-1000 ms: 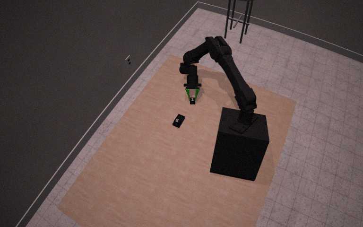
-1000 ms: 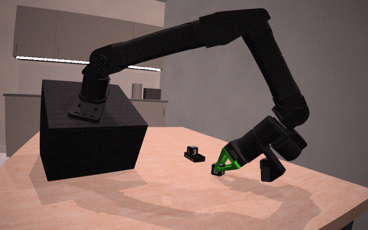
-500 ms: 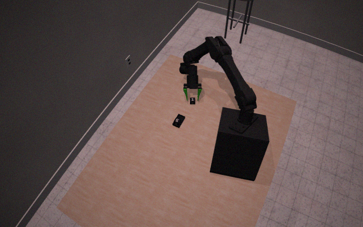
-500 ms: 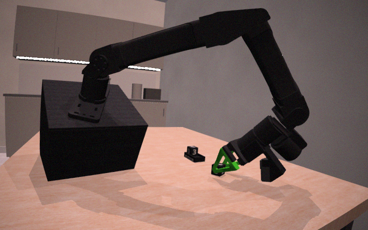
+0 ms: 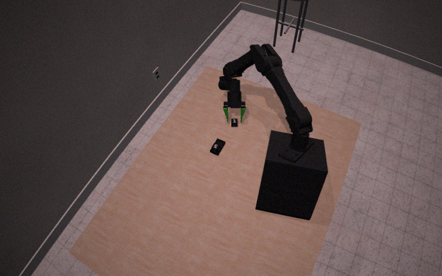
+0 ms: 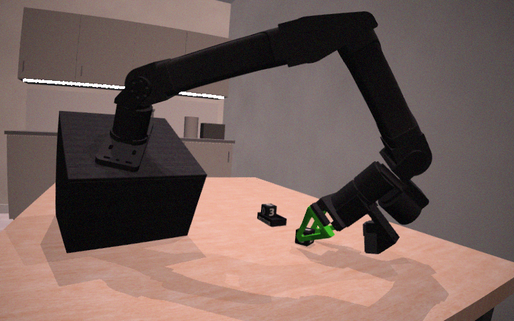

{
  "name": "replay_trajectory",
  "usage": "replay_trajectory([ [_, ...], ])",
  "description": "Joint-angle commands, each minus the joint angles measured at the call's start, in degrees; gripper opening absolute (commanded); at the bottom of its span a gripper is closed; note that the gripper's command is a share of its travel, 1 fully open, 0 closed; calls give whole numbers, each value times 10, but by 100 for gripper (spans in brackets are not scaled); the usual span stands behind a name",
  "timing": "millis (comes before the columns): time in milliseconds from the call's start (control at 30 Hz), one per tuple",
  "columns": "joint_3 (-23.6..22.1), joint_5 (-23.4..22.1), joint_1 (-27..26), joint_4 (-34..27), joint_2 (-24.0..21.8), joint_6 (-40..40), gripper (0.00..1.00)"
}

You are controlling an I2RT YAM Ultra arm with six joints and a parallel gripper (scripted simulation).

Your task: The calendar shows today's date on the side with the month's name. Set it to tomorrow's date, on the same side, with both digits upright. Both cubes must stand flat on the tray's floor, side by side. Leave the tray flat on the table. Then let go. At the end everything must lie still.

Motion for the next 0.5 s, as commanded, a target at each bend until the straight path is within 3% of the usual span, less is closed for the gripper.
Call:
replay_trajectory([
  [0, 2, -1, 2, -2, -5, 0, 64],
  [467, -17, -4, 13, -20, -44, 10, 64],
])
